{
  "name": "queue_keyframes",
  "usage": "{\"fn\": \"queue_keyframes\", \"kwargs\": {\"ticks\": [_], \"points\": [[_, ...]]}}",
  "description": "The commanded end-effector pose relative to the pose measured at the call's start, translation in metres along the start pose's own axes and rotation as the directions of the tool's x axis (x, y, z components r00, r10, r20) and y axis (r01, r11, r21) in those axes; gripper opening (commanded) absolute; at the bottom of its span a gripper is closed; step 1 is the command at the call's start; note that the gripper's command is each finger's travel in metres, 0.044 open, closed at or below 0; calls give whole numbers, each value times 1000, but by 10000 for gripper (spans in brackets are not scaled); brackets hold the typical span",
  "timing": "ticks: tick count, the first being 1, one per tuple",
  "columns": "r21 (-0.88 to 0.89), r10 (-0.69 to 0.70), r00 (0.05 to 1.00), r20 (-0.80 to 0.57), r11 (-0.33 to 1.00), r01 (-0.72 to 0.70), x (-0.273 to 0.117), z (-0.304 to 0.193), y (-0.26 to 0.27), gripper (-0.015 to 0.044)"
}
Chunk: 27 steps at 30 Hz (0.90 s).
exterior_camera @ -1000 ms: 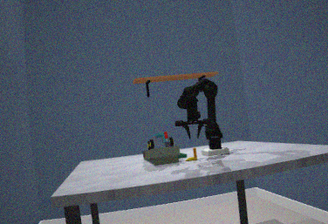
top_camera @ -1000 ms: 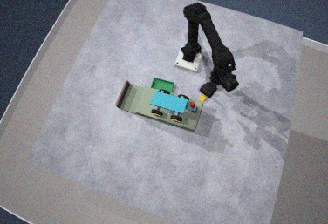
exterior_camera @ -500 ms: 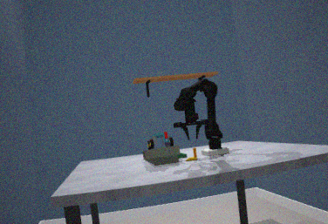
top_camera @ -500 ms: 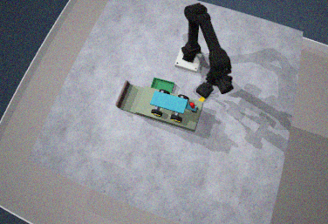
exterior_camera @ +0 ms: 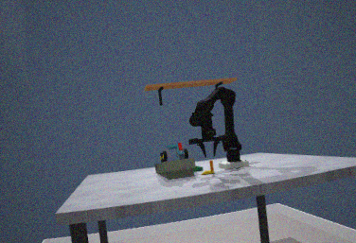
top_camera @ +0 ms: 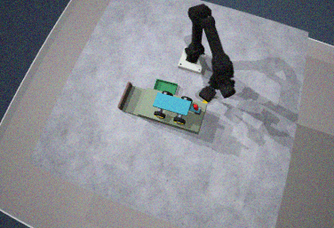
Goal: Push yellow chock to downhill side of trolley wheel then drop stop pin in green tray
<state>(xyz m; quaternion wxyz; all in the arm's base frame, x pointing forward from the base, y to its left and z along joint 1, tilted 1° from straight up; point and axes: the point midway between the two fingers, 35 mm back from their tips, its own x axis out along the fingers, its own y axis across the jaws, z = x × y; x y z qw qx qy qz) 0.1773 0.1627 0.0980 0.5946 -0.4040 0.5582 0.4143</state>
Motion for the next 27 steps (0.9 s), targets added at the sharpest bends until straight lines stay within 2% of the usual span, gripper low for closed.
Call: {"fn": "queue_keyframes", "kwargs": {"ticks": [1,16,27], "points": [[-4,9,1000,-9,1000,-9,9,-2,2,190],[-4,9,1000,-9,1000,-9,32,-3,2,190],[-4,9,1000,-9,1000,-9,33,-3,2,190]]}}
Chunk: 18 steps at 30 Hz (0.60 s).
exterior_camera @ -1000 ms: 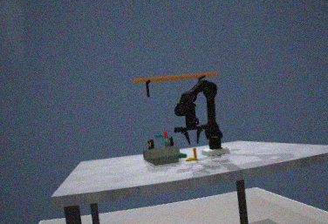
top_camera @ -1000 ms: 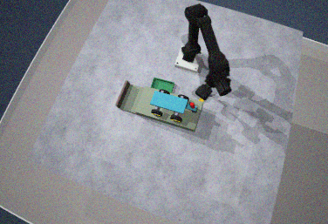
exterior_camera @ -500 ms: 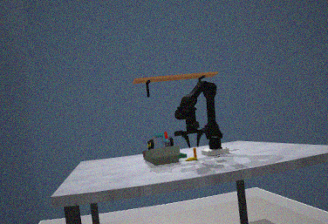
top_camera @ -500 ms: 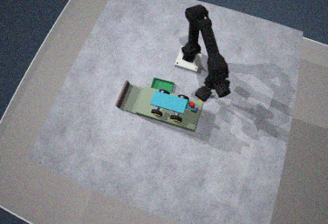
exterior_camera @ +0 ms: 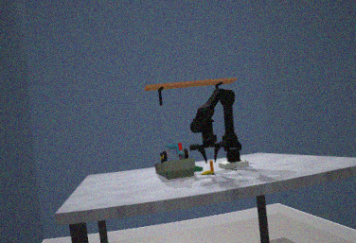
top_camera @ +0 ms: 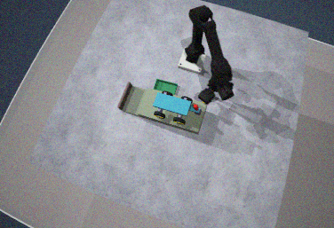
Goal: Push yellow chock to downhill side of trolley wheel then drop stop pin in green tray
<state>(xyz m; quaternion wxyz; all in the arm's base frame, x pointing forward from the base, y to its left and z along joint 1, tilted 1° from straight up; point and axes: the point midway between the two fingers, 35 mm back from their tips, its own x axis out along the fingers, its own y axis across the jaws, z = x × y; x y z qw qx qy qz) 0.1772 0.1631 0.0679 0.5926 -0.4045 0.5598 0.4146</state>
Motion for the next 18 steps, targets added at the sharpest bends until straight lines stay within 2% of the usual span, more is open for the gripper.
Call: {"fn": "queue_keyframes", "kwargs": {"ticks": [1,18], "points": [[-3,6,1000,-4,1000,-6,3,-2,1,190],[-3,6,1000,-4,1000,-6,24,-1,1,190]]}}
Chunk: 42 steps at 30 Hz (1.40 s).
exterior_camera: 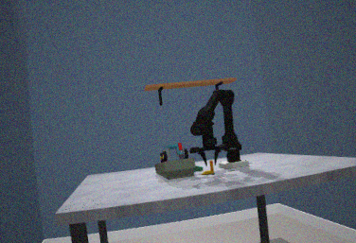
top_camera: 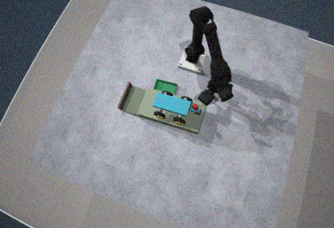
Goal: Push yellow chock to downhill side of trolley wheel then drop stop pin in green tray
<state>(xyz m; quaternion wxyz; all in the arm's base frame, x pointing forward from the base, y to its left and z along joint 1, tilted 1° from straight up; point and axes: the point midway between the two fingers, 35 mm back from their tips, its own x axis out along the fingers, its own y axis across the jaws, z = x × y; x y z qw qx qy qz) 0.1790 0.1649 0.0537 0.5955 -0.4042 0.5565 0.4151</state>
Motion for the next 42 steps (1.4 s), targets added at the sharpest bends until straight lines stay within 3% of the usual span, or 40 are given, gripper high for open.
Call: {"fn": "queue_keyframes", "kwargs": {"ticks": [1,13,17,28,42], "points": [[-2,10,1000,-12,1000,-10,11,-3,2,190],[-2,10,1000,-12,1000,-11,13,-4,3,190],[-1,4,1000,-7,1000,-4,11,-2,1,85],[-1,4,1000,-8,1000,-4,10,-2,1,0],[-2,10,1000,-12,1000,-10,-36,-6,3,0]]}}
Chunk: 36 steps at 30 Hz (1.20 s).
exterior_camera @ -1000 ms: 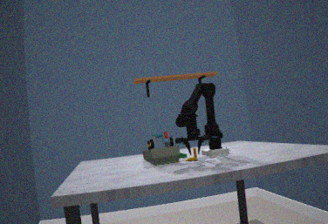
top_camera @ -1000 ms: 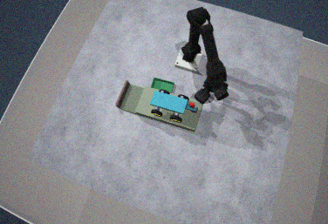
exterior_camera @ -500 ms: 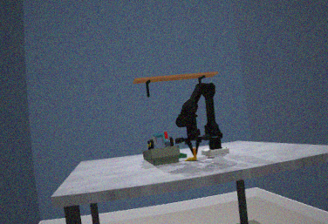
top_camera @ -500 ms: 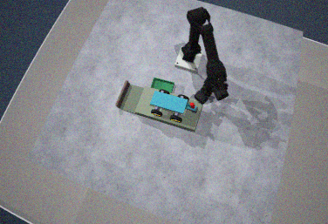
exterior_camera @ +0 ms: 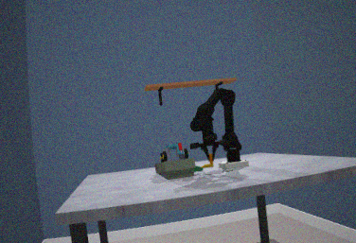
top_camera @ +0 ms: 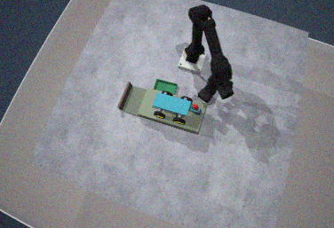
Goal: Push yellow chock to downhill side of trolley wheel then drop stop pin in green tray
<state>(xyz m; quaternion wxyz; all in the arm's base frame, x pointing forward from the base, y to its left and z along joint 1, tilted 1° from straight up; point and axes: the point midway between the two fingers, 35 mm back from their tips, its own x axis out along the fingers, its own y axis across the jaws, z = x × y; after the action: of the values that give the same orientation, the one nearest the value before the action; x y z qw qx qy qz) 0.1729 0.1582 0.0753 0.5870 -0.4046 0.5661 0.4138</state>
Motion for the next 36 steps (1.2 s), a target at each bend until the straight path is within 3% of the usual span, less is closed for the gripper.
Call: {"fn": "queue_keyframes", "kwargs": {"ticks": [1,36], "points": [[-4,-2,1000,10,1000,2,-16,1,0,0],[-4,-3,1000,10,1000,3,-113,3,-1,0]]}}
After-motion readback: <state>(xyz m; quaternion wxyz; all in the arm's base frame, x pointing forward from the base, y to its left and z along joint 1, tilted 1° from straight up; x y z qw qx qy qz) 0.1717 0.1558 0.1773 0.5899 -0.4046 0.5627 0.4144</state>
